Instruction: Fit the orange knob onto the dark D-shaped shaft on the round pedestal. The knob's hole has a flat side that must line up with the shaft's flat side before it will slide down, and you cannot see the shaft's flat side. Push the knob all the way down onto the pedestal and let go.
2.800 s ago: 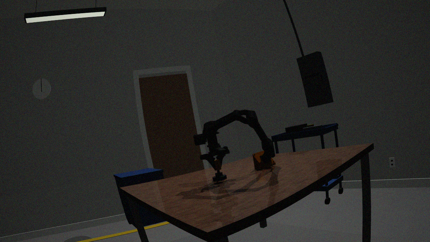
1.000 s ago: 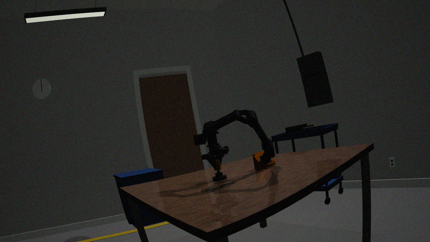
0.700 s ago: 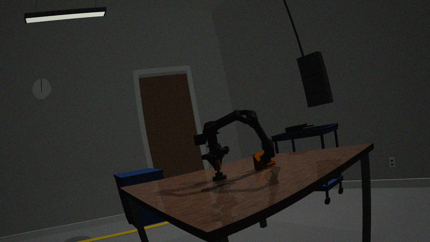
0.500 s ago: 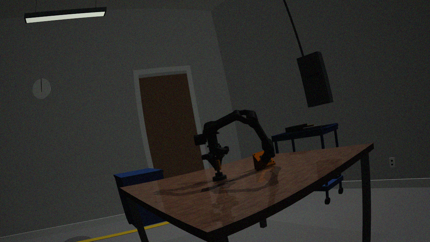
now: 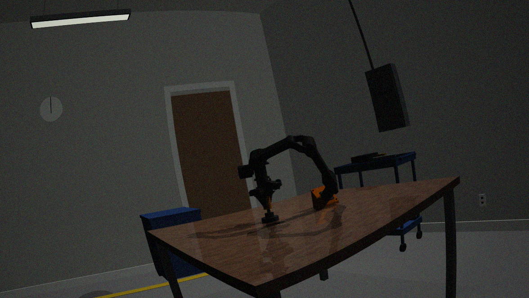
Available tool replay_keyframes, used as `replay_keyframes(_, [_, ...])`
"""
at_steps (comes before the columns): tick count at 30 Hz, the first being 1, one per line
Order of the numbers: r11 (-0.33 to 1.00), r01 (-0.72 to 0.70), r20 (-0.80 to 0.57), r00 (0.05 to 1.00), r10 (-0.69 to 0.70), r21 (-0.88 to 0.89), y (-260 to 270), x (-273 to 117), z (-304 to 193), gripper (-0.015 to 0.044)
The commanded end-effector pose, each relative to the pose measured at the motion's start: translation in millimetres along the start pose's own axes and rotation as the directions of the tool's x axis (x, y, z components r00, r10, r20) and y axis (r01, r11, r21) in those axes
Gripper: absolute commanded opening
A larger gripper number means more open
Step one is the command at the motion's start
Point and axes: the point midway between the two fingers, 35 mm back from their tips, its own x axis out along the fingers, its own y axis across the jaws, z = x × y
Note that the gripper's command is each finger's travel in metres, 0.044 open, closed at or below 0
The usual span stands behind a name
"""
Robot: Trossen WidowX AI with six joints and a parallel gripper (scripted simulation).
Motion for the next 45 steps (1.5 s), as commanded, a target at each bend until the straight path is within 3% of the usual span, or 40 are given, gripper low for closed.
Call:
replay_keyframes(1, [0.997,0.001,-0.007,1.000,-0.001,-0.075,-2.8,-2.1,-2.4,0.0000])
replay_keyframes(45, [0.997,0.001,-0.007,1.000,-0.001,-0.075,-0.1,2.1,-0.7,0.0000])
